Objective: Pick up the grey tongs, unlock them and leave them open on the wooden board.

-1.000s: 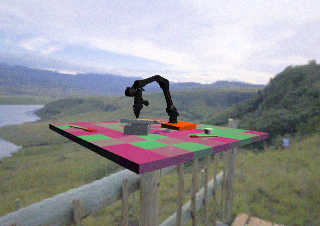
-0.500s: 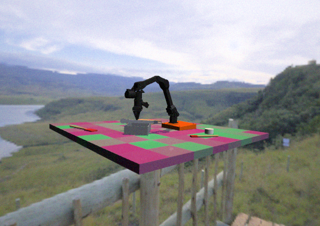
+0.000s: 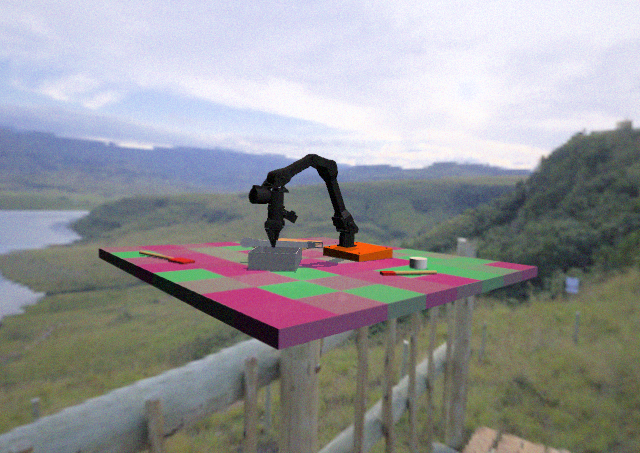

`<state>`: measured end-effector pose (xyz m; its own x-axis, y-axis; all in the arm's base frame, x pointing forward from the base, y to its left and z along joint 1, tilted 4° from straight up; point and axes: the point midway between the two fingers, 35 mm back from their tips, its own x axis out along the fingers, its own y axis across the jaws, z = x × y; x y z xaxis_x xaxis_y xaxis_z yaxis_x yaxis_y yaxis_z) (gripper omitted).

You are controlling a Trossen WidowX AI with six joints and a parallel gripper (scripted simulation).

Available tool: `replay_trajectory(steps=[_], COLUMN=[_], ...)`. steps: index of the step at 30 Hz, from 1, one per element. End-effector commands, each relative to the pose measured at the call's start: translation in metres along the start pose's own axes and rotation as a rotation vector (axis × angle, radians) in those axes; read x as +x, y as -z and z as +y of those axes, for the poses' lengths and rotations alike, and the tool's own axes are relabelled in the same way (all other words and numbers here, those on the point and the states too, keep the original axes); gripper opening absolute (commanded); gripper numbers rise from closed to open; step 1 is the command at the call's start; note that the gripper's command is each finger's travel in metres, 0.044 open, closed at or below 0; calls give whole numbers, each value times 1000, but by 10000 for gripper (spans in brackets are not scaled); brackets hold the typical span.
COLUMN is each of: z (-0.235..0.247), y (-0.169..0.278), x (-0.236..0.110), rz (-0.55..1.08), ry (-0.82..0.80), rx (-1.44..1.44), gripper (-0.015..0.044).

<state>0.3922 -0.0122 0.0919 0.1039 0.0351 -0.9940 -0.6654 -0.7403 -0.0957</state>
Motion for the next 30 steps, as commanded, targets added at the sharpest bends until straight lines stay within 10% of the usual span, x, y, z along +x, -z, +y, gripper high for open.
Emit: replay_trajectory(steps=[1,19,30], z=[1,2,2], y=[0,-1,-2], x=[9,34,30], rz=[-1,-1,-2], ry=[-6,-6,-2], rx=[-1,-1,-3], gripper=[440,440,151])
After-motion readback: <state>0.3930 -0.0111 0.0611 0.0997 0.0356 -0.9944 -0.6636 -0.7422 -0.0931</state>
